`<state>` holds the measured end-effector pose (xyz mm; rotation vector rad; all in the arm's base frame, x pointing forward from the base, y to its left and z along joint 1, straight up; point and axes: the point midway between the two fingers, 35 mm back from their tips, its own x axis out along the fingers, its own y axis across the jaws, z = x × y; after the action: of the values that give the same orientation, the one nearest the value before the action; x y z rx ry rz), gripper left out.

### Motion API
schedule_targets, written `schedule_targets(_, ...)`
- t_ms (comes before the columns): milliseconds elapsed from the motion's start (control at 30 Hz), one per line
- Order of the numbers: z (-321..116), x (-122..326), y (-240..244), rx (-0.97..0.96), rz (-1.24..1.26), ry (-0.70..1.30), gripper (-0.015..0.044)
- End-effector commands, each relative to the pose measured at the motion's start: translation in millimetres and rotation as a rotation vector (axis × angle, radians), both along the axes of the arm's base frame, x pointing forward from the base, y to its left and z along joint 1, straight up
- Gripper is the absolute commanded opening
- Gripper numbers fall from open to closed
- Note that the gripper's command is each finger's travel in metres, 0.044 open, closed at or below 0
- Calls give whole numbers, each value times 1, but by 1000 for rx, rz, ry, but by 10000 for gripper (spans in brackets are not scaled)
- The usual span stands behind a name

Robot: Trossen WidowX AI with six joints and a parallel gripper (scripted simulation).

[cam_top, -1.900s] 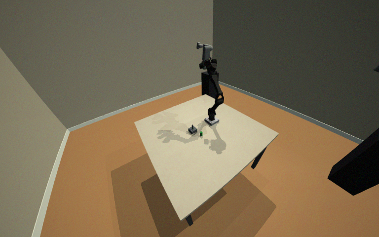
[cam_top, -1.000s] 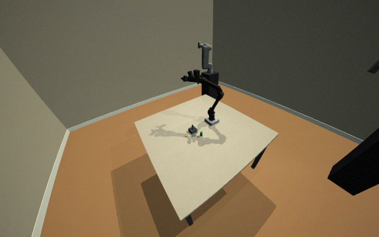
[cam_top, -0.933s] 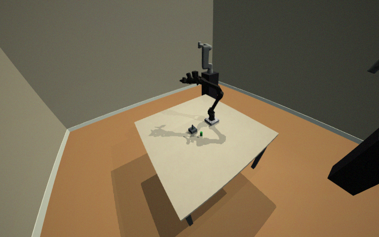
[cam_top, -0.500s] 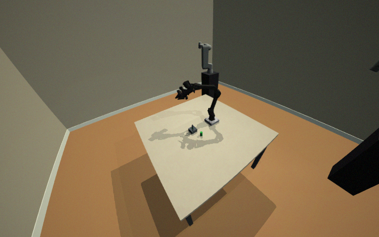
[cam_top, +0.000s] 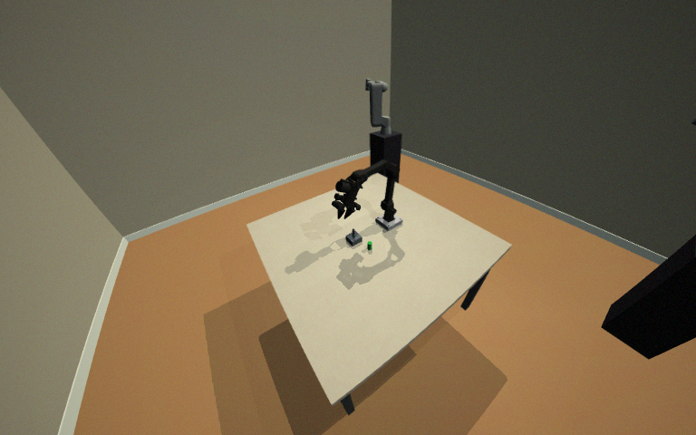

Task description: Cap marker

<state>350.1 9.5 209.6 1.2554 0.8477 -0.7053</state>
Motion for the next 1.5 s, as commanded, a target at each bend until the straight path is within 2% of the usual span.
schedule_targets(0, -34, -21, 46, 66, -13, 161, 240)
schedule_targets(267, -91, -95, 120, 49, -138, 522, 240)
schedule_targets(500, -94, -94, 119, 45, -142, 529, 240)
schedule_targets(633, -125, -93, 118, 45, -142, 529, 240)
schedule_targets(867, -140, -92, 118, 45, -142, 529, 240)
schedule_targets(1467, -165, -90, 119, 45, -142, 529, 240)
